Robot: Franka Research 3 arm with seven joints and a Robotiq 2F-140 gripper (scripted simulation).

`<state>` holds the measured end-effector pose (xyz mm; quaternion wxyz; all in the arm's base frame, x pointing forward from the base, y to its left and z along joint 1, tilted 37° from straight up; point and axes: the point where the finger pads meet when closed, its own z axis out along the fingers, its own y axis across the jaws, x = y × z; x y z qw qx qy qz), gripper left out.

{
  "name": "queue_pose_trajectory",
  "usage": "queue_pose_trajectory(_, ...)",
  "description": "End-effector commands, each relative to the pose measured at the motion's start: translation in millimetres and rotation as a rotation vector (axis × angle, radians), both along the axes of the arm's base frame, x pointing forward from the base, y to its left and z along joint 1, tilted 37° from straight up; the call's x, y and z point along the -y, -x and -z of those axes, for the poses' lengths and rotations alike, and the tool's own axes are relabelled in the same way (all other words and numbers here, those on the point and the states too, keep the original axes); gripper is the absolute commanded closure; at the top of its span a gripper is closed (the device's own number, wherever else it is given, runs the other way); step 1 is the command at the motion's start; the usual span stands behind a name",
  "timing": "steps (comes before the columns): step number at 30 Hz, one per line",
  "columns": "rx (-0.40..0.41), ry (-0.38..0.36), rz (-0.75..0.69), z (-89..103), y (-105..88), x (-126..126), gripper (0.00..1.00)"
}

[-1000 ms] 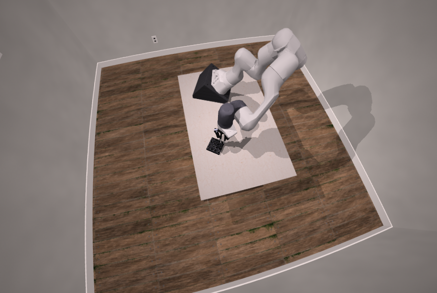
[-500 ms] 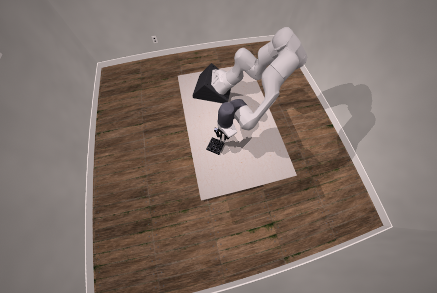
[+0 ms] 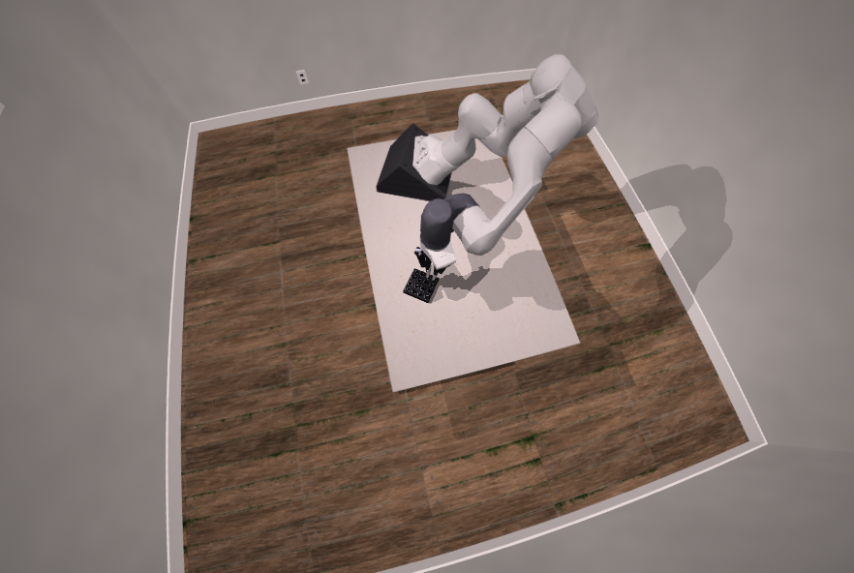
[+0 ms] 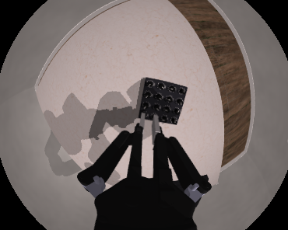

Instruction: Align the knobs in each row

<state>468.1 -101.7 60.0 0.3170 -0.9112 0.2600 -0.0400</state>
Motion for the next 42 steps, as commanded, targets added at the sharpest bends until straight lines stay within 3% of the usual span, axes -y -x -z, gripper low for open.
queue_pose_trajectory(1,-0.093,-0.04,0.119,0.7,-0.7,2,0.88)
queue_pose_trajectory(42,-0.434,-0.186,0.605,14.1,-2.5,34,0.88)
